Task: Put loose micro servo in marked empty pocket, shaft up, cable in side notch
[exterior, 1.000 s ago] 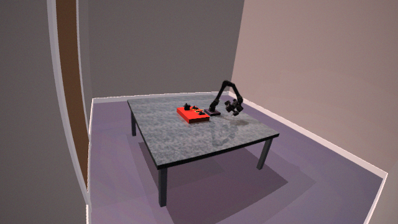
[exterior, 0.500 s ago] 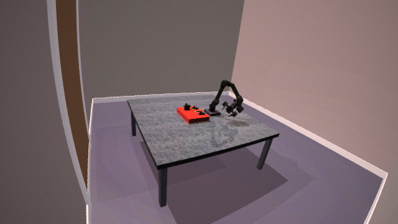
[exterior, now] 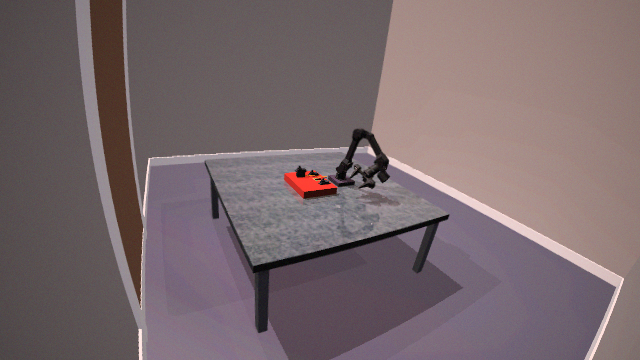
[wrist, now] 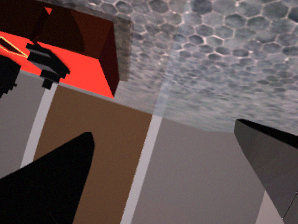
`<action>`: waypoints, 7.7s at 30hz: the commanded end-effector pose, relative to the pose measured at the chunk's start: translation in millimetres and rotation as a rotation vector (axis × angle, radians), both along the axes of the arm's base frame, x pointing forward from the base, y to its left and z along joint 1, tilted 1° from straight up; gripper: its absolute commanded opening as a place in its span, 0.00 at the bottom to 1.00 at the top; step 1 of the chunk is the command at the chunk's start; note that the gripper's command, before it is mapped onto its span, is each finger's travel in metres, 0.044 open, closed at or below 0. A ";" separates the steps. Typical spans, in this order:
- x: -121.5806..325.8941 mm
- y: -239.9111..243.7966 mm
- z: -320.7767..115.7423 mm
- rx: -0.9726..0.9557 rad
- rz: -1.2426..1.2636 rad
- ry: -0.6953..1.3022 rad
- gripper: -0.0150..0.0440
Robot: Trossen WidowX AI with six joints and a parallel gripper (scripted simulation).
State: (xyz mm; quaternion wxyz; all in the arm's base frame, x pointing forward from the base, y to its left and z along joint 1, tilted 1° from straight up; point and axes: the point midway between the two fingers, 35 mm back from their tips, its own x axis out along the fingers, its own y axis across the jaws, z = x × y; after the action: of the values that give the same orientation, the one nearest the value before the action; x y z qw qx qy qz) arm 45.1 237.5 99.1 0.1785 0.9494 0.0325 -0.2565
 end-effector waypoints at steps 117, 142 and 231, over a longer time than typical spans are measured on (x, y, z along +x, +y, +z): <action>238.4 -298.4 51.4 1.779 -3.041 -0.441 1.00; 239.4 -297.7 6.6 1.779 -3.041 -0.441 1.00; 189.9 -228.9 35.9 1.774 -3.048 -0.434 0.25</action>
State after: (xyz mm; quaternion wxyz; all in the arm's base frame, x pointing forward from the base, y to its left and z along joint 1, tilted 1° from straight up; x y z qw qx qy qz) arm 244.4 8.0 132.0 0.7079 0.0458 0.7041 -0.0314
